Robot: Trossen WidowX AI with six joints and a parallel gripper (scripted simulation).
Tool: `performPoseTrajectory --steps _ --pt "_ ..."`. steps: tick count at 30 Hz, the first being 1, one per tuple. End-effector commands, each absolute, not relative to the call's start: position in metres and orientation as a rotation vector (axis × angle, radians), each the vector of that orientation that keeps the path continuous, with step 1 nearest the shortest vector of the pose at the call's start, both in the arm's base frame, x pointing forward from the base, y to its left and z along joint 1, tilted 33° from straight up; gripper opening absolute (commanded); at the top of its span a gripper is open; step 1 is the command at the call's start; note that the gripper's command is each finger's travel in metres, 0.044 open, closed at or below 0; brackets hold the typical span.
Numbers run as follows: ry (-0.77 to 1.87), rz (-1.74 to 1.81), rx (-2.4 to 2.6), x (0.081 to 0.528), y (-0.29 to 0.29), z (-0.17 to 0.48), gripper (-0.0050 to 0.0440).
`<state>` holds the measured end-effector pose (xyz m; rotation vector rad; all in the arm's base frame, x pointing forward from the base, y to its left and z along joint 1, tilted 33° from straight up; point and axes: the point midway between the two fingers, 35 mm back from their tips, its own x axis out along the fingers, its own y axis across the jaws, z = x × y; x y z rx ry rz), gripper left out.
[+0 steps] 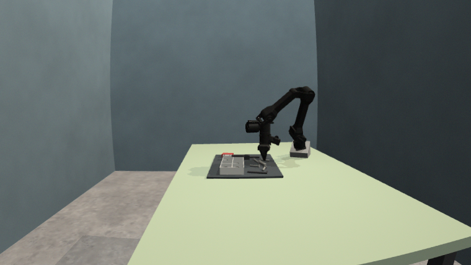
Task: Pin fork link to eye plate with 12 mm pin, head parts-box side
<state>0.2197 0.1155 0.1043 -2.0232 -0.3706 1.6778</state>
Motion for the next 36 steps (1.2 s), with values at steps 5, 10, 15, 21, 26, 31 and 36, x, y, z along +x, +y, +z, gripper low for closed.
performPoseTrajectory --steps 5,10,15,21,26,31,36 --pt "-0.365 1.673 -2.026 0.22 0.115 0.105 0.008" --pt "-0.367 1.671 -2.028 0.221 0.115 0.105 0.008" --pt "-0.376 1.655 -2.04 0.222 0.114 0.111 0.008" --pt "-0.386 1.643 -2.047 0.222 0.113 0.117 0.008" --pt "-0.387 1.643 -2.046 0.221 0.111 0.12 0.008" --pt "-0.387 1.643 -2.047 0.22 0.109 0.124 0.008" --pt "-0.387 1.643 -2.047 0.219 0.106 0.13 0.008"
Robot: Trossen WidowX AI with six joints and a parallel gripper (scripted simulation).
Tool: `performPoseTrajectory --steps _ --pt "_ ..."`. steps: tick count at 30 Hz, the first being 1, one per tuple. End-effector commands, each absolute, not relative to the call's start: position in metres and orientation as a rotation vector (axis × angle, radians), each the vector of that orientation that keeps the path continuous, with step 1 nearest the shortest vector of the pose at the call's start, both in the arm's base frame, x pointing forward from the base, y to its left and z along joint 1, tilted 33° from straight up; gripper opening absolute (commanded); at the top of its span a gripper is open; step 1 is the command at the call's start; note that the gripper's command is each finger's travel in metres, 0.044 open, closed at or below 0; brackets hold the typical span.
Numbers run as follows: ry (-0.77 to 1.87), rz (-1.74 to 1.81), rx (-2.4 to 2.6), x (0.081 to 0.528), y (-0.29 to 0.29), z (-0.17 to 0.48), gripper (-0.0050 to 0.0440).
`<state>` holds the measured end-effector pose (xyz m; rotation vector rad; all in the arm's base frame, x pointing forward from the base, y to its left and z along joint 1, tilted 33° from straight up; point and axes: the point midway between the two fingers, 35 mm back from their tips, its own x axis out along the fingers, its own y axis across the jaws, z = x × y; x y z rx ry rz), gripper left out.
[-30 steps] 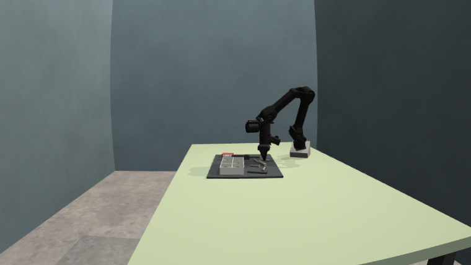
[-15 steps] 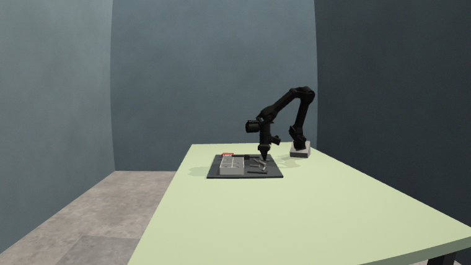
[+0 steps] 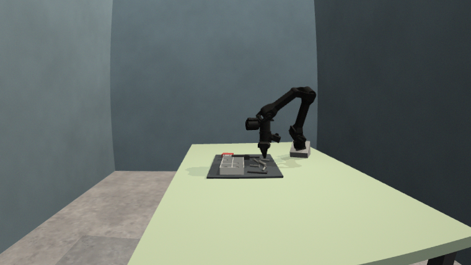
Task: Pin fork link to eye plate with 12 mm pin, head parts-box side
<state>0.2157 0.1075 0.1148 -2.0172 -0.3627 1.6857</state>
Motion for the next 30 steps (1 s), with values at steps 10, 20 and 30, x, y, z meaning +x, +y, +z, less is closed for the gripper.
performPoseTrajectory --steps 10,20,30 --pt "-0.386 1.643 -2.048 0.216 0.101 0.138 0.008" --pt "-0.386 1.644 -2.048 0.214 0.096 0.145 0.008" --pt "-0.385 1.644 -2.049 0.214 0.095 0.147 0.008"
